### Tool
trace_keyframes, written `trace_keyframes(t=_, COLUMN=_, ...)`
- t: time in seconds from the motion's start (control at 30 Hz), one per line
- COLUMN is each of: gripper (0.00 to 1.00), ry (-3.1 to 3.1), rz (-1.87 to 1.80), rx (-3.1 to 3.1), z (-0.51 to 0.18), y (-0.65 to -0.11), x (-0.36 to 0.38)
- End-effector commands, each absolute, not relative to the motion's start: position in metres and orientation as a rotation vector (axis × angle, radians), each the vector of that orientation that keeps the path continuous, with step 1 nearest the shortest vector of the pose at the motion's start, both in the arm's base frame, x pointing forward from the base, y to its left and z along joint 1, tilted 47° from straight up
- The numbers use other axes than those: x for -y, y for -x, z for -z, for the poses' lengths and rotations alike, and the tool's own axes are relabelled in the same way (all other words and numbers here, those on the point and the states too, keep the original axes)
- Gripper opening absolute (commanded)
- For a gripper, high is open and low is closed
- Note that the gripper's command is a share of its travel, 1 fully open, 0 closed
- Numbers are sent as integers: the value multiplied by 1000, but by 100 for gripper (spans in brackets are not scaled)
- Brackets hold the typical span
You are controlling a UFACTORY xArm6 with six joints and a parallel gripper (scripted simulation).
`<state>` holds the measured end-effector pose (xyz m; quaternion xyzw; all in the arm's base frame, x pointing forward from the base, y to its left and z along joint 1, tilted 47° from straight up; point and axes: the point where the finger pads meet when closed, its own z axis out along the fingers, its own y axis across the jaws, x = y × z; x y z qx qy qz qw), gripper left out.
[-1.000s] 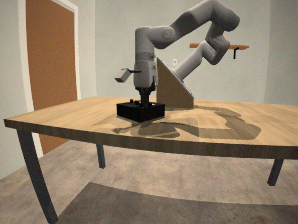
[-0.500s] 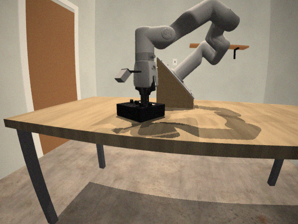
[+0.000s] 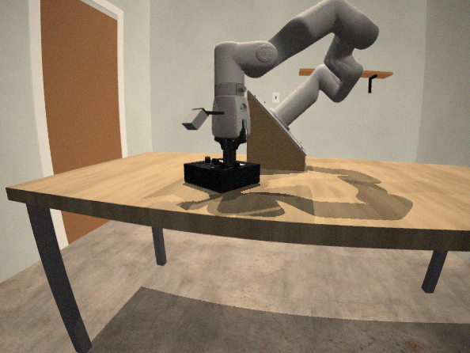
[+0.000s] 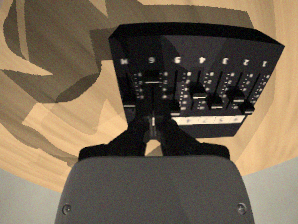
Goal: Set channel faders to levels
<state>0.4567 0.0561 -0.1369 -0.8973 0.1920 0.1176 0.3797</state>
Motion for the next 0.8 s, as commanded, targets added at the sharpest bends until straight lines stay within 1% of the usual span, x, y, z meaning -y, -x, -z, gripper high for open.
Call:
trace_keyframes(t=0.0, gripper=0, ry=2292, rz=-296, rx=-491, z=136, y=-457, x=-55)
trace_keyframes(t=0.33, gripper=0, ry=2292, rz=-296, rx=-491, z=134, y=-457, x=-54)
trace_keyframes(t=0.77, gripper=0, ry=2292, rz=-296, rx=-491, z=114, y=-458, x=-33)
